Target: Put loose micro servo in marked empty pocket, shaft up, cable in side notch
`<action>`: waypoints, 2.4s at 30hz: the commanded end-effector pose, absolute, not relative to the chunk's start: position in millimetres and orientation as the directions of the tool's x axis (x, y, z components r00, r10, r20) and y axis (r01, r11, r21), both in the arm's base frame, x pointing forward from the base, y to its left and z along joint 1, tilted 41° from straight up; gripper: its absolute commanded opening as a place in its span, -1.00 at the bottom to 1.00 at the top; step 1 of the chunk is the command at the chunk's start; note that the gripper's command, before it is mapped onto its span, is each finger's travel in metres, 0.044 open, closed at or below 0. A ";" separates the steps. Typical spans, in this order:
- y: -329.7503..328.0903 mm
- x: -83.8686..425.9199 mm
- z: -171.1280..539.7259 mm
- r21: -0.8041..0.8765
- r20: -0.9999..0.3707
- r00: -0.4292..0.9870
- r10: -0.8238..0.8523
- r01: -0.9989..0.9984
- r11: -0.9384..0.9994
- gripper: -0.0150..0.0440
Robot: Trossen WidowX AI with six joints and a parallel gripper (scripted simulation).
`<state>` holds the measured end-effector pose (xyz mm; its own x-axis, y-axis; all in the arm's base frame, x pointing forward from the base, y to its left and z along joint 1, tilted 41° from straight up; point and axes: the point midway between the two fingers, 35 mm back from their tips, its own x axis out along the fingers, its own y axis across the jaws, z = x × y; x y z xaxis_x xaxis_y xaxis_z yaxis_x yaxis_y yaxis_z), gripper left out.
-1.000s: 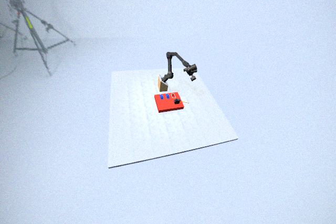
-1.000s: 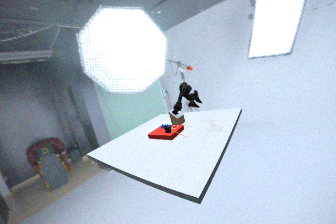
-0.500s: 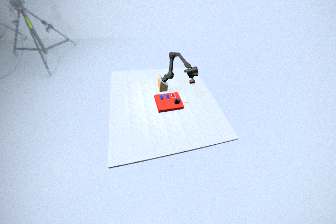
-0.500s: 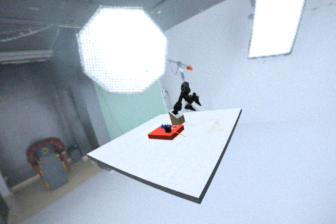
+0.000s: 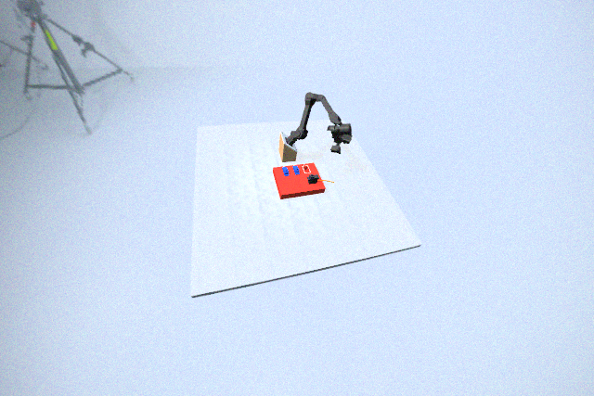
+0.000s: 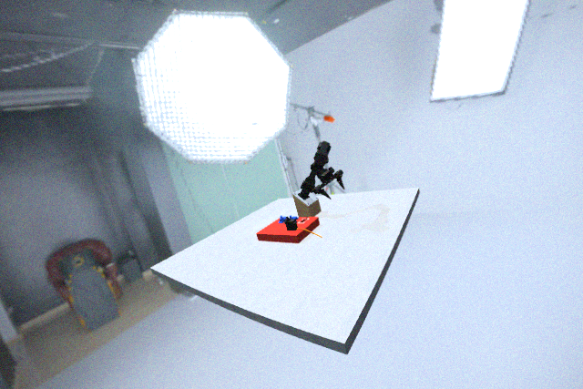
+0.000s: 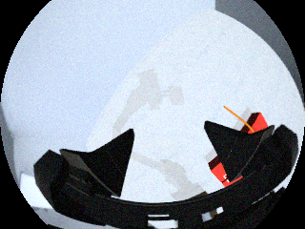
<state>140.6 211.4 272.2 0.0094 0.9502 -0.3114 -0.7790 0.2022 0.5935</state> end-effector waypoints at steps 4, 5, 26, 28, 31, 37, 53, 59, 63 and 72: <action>209.5 154.3 267.0 0.662 -0.343 0.040 0.938 -0.698 0.272 1.00; 209.0 158.6 265.0 0.672 -0.352 0.050 0.935 -0.681 0.290 1.00; 187.2 224.6 222.1 0.846 -0.519 0.127 0.845 -0.066 0.530 1.00; 184.0 230.0 217.4 0.842 -0.535 0.129 0.835 0.003 0.539 1.00; 178.9 237.8 210.0 0.830 -0.557 0.130 0.820 0.106 0.547 1.00; 167.7 252.2 195.3 0.783 -0.599 0.129 0.791 0.302 0.544 1.00; 134.5 281.8 155.7 0.523 -0.691 0.088 0.717 0.746 0.412 1.00; 120.6 290.3 140.5 0.385 -0.718 0.062 0.693 0.865 0.322 1.00; 110.9 295.0 130.2 0.286 -0.734 0.042 0.678 0.924 0.252 1.00; 88.9 302.7 107.6 0.056 -0.758 -0.011 0.652 0.995 0.081 1.00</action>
